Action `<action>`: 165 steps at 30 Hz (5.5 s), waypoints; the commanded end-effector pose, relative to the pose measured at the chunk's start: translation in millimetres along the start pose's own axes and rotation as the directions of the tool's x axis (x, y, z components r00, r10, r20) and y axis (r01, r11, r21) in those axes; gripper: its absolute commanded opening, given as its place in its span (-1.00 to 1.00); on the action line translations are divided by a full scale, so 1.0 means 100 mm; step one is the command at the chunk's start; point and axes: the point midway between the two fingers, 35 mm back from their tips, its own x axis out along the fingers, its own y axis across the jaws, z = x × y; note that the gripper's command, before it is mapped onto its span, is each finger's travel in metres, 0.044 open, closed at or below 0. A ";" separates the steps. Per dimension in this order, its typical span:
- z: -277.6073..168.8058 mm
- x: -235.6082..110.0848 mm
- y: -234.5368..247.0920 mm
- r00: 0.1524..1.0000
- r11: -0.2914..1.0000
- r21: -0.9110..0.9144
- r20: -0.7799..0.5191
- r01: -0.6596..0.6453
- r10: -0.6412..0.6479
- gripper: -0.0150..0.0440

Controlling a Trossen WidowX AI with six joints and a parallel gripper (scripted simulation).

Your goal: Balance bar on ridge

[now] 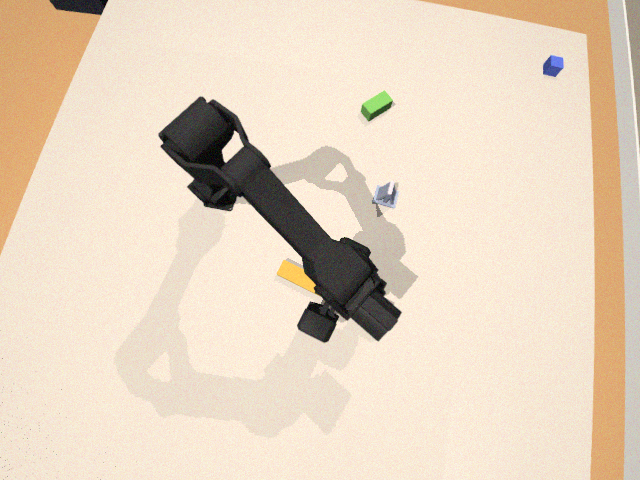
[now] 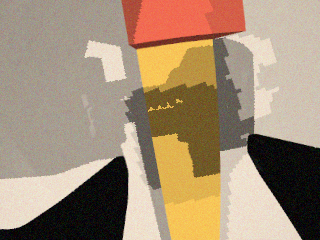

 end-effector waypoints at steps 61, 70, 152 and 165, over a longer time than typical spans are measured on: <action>0.03 -0.58 -0.01 1.000 1.000 -0.003 -0.007 0.000 0.000 -0.49; 0.01 -0.82 0.00 1.000 1.000 -0.004 -0.008 0.001 -0.001 -0.49; -0.14 -0.97 2.43 1.000 0.984 -0.178 -0.010 -0.025 0.024 -0.49; -0.14 -0.76 2.44 1.000 0.984 -0.178 -0.010 -0.025 0.024 -0.49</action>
